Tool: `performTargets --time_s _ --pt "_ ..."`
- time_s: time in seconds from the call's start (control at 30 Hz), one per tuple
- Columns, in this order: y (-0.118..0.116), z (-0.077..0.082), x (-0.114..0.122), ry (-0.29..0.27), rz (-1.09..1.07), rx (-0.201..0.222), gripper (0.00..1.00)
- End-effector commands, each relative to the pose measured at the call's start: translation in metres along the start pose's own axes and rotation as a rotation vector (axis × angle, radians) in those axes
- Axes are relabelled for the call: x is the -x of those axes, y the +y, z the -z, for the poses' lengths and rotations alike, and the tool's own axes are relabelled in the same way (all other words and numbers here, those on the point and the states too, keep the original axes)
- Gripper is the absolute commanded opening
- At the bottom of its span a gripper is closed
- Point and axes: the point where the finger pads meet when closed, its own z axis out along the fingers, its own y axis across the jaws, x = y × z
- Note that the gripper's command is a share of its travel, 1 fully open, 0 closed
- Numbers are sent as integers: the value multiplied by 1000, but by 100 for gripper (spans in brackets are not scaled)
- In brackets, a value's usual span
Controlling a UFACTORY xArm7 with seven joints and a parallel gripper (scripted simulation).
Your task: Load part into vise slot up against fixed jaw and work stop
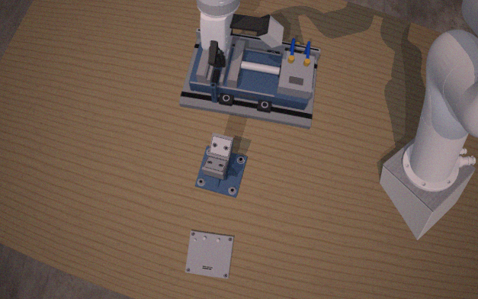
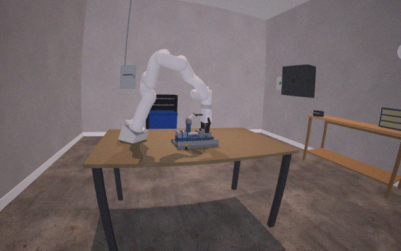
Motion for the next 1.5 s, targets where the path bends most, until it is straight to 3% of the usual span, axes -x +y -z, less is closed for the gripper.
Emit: performTargets --time_s 0.0,0.9,1.33,1.37,1.47 --pt "0 4 1 -4 0 0 81" --pt "0 70 1 -4 0 0 81" --pt "0 78 1 -4 0 0 81" --pt "0 78 1 -4 0 0 0" --pt "0 78 1 -4 0 0 0"
